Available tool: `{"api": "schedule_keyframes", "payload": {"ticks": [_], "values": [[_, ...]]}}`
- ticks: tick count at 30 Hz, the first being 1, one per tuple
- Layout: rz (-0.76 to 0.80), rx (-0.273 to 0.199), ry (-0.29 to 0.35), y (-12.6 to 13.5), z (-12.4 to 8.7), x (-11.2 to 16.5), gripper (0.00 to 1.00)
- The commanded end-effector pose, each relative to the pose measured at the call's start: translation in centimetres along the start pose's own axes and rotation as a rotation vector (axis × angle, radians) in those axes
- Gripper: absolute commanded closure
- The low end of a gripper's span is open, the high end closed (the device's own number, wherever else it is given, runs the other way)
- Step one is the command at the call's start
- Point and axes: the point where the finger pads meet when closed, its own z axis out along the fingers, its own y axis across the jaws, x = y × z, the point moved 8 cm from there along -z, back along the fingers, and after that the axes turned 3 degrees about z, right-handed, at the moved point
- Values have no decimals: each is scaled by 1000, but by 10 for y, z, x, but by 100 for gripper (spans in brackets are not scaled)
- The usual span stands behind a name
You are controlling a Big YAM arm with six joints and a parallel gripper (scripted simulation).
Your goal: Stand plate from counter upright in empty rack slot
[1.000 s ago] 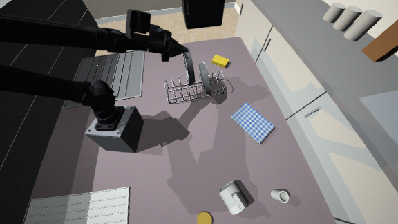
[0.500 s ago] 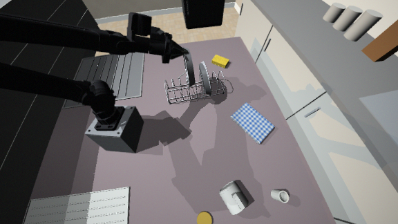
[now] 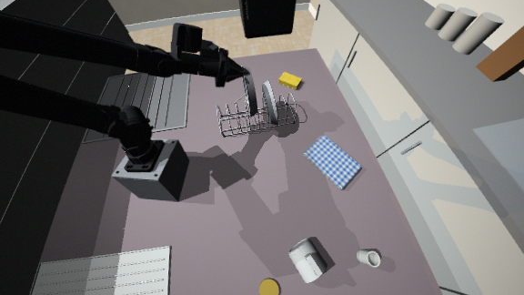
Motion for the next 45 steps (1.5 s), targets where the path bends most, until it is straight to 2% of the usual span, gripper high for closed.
{"api": "schedule_keyframes", "payload": {"ticks": [1,4,18,25,40,41,45], "values": [[12,14,-14,2,2,-5,100],[20,32,-18,-7,4,-8,100],[19,29,-17,-5,4,-8,100],[12,14,-13,5,3,-4,100],[12,12,-13,21,9,-3,100],[30,50,-24,2,14,-12,100],[11,11,-12,27,11,-2,100]]}}
